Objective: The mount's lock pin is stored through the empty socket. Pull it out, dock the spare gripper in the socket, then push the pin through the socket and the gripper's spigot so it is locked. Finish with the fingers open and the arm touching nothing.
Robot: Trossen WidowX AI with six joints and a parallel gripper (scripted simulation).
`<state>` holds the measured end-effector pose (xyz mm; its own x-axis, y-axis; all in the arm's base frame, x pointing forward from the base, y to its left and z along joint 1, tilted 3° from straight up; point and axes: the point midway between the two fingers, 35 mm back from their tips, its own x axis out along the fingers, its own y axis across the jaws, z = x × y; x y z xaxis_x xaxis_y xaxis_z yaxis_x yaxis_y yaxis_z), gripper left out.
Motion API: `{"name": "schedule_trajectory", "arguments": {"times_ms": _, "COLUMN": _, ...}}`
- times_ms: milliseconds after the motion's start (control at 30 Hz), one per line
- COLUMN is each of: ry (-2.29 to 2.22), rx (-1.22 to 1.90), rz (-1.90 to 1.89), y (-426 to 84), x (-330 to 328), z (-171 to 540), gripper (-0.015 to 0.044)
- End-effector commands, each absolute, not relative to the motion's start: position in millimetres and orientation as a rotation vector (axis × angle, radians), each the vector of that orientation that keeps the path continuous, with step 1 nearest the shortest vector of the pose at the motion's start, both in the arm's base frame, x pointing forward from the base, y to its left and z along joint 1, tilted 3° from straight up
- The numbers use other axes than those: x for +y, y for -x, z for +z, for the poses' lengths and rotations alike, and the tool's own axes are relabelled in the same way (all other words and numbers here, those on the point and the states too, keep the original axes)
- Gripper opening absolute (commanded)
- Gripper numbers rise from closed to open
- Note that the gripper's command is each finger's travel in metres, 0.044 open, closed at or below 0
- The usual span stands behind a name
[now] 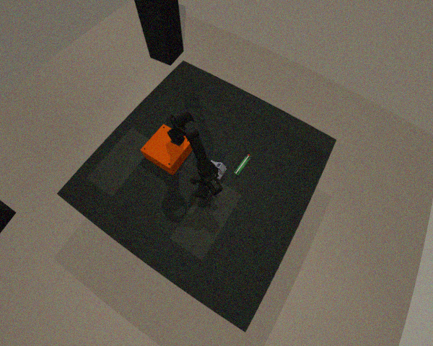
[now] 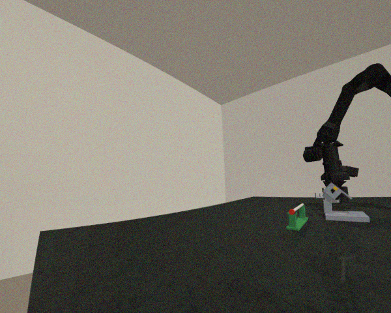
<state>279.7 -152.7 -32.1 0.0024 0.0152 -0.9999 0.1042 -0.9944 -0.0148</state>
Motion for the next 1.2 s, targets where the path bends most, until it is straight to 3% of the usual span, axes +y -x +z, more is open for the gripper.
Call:
{"name": "schedule_trajectory", "arguments": {"times_ms": 0, "ry": -2.201, "rx": 0.072, "rz": -2.208, "y": -277, "x": -151, "z": -47, "gripper": 0.0000}}
{"name": "schedule_trajectory", "arguments": {"times_ms": 500, "ry": -2.207, "rx": 0.058, "rz": -2.215, "y": -278, "x": -151, "z": -66, "gripper": 0.0000}}
{"name": "schedule_trajectory", "arguments": {"times_ms": 1033, "ry": -2.204, "rx": 0.068, "rz": -2.215, "y": -277, "x": -151, "z": -63, "gripper": 0.0420}}
{"name": "schedule_trajectory", "arguments": {"times_ms": 1167, "ry": -2.203, "rx": 0.068, "rz": -2.215, "y": -277, "x": -151, "z": -60, "gripper": 0.0440}}
